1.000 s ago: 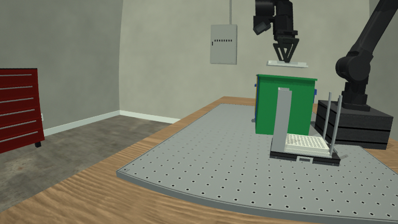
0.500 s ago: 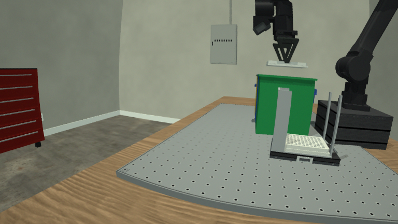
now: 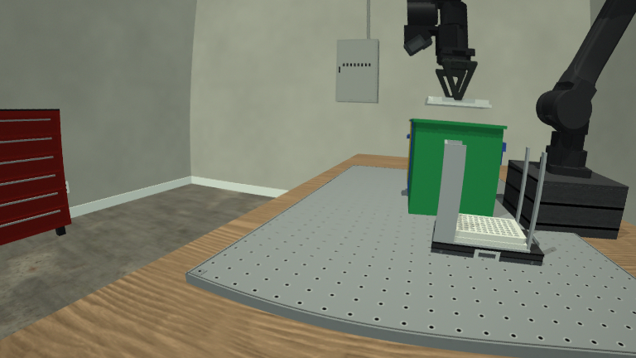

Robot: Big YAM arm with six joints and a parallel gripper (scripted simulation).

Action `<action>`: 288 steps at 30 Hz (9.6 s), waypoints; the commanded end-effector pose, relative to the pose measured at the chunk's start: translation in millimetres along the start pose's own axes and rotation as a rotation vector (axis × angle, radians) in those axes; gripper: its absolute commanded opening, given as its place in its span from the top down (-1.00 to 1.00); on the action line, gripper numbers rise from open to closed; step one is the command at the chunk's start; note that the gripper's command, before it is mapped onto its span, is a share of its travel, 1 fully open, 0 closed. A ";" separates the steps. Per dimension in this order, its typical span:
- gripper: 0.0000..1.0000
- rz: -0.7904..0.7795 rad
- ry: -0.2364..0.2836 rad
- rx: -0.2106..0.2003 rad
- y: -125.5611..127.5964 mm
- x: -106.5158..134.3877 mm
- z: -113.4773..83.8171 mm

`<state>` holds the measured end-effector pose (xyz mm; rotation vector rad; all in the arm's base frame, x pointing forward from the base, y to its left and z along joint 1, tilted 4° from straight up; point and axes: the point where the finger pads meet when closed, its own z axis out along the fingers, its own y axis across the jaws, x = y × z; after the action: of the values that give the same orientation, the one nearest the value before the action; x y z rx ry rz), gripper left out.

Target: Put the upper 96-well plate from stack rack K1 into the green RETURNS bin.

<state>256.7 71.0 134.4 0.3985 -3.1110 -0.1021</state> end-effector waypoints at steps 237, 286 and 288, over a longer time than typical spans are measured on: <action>-0.98 -0.003 -0.034 -0.002 1.9 -14.3 54.4; -0.65 -0.003 -0.034 -0.002 1.9 -14.3 54.4; -0.65 -0.003 -0.034 -0.002 1.9 -14.3 54.4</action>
<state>256.4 75.7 69.7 0.3989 -3.1126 -0.1028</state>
